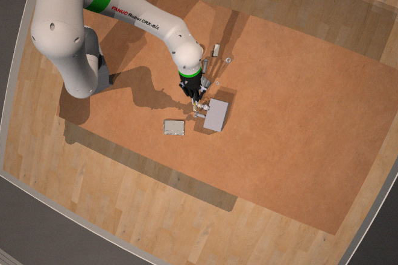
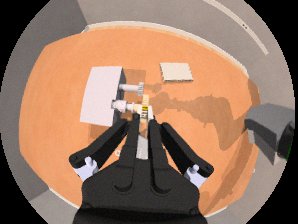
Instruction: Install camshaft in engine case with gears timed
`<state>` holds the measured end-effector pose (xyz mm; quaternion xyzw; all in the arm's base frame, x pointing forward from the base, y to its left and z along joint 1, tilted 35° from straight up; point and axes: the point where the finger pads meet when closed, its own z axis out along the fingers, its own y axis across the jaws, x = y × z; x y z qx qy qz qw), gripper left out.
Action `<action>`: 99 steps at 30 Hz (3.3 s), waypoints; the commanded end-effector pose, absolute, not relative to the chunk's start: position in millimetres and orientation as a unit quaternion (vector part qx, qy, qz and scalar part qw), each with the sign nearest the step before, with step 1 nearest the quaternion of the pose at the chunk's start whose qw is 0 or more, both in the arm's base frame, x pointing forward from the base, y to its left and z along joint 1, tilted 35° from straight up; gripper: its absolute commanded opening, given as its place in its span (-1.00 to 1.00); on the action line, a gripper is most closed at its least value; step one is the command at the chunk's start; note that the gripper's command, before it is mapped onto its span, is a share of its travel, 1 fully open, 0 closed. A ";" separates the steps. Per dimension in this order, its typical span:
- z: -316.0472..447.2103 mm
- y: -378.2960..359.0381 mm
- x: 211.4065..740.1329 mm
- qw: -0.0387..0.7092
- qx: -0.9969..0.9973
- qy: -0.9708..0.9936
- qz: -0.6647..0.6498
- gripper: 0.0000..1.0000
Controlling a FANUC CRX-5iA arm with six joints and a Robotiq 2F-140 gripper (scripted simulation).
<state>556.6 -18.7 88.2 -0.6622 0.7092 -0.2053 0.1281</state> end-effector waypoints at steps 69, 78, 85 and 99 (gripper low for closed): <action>95.1 -19.5 568.5 0.129 -0.662 0.709 -0.206 -0.72; 95.7 -19.5 569.7 0.129 -0.662 0.709 -0.206 -0.72; 95.7 -19.5 569.7 0.129 -0.662 0.709 -0.206 -0.72; 95.7 -19.5 569.7 0.129 -0.662 0.709 -0.206 -0.72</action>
